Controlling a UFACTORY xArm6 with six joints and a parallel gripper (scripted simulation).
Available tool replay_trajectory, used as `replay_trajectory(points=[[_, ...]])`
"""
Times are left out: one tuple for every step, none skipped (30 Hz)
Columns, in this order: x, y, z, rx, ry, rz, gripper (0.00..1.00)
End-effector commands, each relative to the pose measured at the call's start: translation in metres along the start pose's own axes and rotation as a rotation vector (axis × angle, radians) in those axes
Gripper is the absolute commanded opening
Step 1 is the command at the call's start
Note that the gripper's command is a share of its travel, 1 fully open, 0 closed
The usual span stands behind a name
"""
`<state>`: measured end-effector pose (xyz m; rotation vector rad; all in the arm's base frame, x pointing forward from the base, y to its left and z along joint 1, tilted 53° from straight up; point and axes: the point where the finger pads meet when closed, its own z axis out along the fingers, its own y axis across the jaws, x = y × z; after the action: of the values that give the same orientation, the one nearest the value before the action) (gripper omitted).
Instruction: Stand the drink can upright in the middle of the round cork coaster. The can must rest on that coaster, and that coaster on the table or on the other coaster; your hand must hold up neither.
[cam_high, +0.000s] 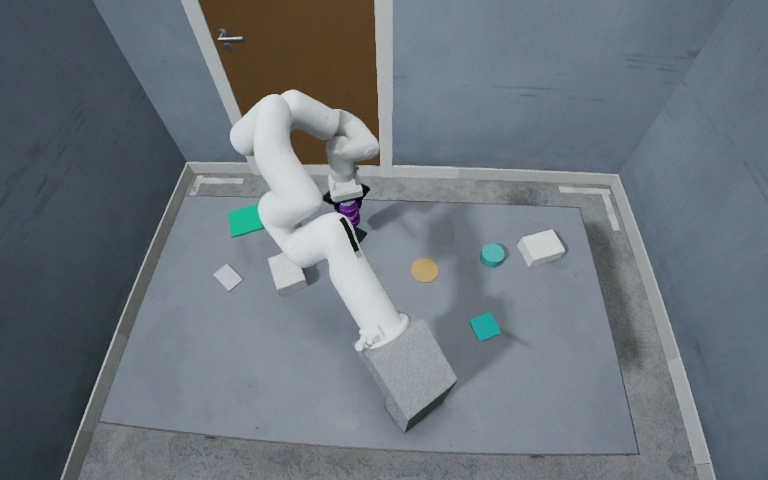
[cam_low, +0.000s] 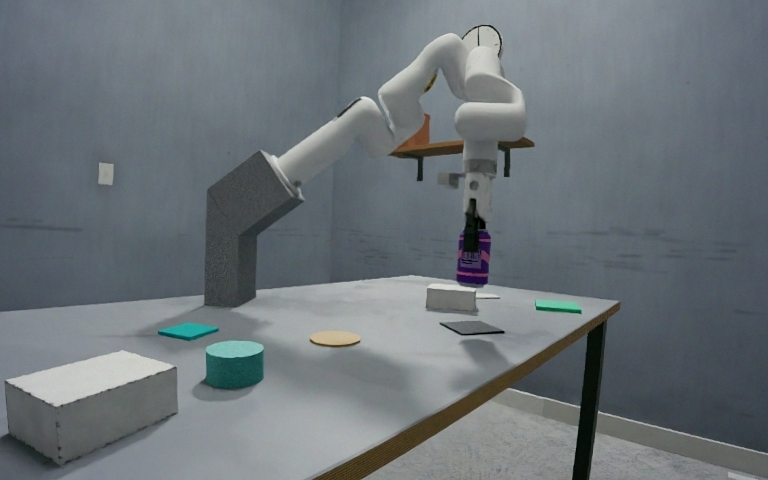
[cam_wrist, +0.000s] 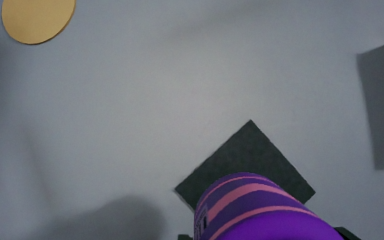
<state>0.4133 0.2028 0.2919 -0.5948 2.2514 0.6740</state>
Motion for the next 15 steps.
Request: replay_trajectory(points=[[0.008,-0.015,0.003,0.003,0.011,-0.004,0.00],[0.010,-0.018,0.004,0.004,0.014,-0.005,0.00],[0.012,-0.022,0.004,0.004,0.017,-0.006,0.00],[0.014,-0.025,0.005,0.004,0.019,-0.006,0.00],[0.016,-0.029,0.006,0.005,0.022,-0.007,0.00],[0.019,-0.032,0.006,0.005,0.025,-0.007,0.00],[0.021,-0.036,0.007,0.006,0.028,-0.008,0.00],[0.024,-0.040,0.008,0.006,0.031,-0.008,0.00],[0.026,-0.044,0.008,0.006,0.034,-0.009,0.00],[0.029,-0.048,0.009,0.006,0.037,-0.009,0.00],[0.029,-0.048,0.009,0.006,0.037,-0.009,0.00],[0.029,-0.048,0.009,0.006,0.037,-0.009,0.00],[0.032,-0.052,0.009,0.006,0.040,-0.010,0.00],[0.035,-0.056,0.010,0.006,0.042,-0.010,0.00],[0.038,-0.060,0.010,0.006,0.045,-0.011,0.00]])
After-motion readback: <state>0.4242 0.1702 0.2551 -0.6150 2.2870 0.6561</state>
